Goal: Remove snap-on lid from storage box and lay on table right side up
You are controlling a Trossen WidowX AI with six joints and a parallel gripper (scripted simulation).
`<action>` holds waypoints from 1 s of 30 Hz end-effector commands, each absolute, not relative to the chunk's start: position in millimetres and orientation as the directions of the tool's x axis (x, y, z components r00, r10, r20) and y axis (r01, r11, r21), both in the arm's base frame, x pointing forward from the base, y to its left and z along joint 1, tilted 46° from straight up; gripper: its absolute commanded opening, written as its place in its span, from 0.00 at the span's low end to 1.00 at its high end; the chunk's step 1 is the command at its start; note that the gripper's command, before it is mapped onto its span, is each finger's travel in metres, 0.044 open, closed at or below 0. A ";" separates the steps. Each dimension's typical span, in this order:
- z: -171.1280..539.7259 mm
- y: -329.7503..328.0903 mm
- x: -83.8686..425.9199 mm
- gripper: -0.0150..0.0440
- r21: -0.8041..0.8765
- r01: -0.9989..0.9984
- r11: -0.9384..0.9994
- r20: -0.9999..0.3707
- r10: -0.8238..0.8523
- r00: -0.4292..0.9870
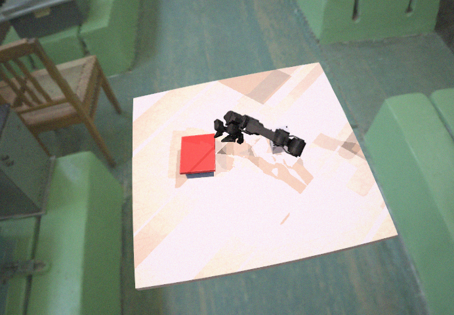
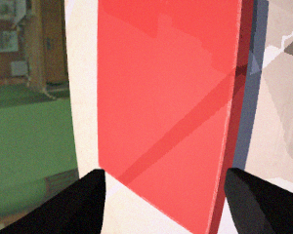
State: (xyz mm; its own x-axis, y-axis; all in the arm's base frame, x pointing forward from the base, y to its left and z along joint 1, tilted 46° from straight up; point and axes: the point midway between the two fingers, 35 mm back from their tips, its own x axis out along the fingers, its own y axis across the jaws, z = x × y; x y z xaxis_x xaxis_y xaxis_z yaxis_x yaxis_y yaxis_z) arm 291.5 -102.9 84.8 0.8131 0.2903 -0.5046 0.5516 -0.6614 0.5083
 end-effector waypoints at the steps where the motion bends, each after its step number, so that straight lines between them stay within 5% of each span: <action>1: 53.4 -73.7 293.2 0.65 0.486 0.562 -0.669 -0.515 0.301 0.803; 30: 28.4 -52.5 317.9 0.65 0.486 0.562 -0.669 -0.513 0.301 0.804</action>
State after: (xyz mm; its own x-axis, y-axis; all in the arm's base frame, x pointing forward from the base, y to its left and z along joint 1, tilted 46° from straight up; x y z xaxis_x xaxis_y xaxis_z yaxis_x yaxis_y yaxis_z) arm 311.5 -52.6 30.0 0.8006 0.3069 -0.5146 0.5666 -0.6672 0.4836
